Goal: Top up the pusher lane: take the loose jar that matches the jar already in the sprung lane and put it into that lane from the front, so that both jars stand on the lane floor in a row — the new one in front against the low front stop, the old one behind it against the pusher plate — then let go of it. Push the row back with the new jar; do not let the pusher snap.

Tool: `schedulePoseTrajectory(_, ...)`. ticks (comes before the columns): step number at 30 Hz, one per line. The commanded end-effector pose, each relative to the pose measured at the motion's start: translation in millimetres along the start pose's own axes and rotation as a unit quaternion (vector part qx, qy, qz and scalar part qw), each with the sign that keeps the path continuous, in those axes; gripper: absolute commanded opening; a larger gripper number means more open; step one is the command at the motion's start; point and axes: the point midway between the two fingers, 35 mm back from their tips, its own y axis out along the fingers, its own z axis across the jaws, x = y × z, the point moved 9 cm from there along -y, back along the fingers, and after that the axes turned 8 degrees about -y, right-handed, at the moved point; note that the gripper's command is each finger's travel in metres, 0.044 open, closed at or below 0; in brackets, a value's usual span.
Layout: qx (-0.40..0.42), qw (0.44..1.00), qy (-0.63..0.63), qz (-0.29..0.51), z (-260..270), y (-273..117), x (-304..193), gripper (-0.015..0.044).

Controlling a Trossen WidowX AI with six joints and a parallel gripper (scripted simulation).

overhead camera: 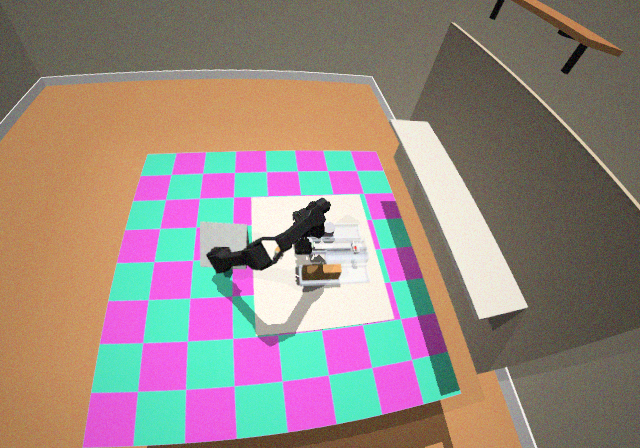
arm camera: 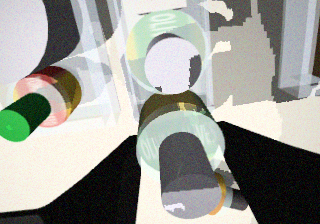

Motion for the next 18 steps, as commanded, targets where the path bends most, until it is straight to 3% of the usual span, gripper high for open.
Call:
schedulePoseTrajectory(1, -0.002, 1.000, 0.006, -0.014, -2.1, -4.5, 6.8, 0.0000)
schedulePoseTrajectory(18, -0.002, 1.000, 0.006, -0.014, -3.6, -6.1, 13.1, 0.0000)
